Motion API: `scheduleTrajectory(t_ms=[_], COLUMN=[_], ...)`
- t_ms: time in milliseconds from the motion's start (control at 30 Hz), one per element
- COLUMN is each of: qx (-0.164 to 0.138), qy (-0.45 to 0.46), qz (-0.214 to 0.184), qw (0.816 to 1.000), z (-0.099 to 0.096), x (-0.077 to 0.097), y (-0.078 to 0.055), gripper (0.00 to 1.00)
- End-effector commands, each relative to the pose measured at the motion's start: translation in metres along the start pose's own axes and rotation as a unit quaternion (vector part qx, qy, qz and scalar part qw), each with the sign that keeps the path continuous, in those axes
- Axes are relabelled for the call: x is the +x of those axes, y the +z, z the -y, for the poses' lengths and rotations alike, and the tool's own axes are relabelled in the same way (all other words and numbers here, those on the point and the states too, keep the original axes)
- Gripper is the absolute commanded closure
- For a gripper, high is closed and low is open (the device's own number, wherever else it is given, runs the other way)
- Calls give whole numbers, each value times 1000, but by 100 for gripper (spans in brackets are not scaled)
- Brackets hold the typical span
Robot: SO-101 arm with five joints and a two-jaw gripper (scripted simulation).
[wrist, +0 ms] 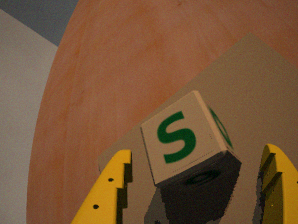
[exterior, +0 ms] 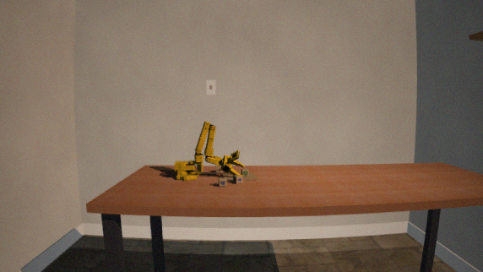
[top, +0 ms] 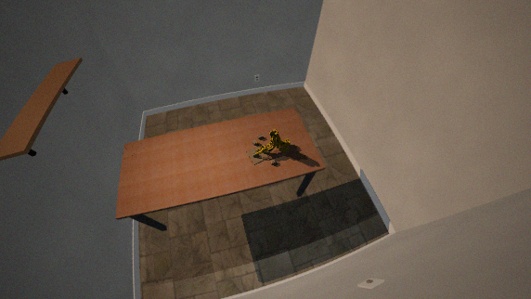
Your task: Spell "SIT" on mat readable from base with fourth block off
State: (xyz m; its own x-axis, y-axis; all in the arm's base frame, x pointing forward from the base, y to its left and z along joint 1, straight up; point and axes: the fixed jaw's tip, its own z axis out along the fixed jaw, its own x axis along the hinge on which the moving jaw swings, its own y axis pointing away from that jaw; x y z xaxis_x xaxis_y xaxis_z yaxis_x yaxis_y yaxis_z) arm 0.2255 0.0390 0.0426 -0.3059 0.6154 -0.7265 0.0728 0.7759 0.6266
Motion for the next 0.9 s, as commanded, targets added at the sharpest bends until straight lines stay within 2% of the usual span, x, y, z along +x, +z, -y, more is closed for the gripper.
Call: scheduleTrajectory(t_ms=[0, 233, 667, 867], qx=[-88, -88, -87, -103], qy=[92, 93, 102, 124], qz=[58, 59, 62, 77], qw=[990, 990, 989, 984], z=[-46, -47, -52, -62], x=[-54, -55, -58, -68], y=[-22, -18, -2, 14], gripper=[65, 65, 65, 65])
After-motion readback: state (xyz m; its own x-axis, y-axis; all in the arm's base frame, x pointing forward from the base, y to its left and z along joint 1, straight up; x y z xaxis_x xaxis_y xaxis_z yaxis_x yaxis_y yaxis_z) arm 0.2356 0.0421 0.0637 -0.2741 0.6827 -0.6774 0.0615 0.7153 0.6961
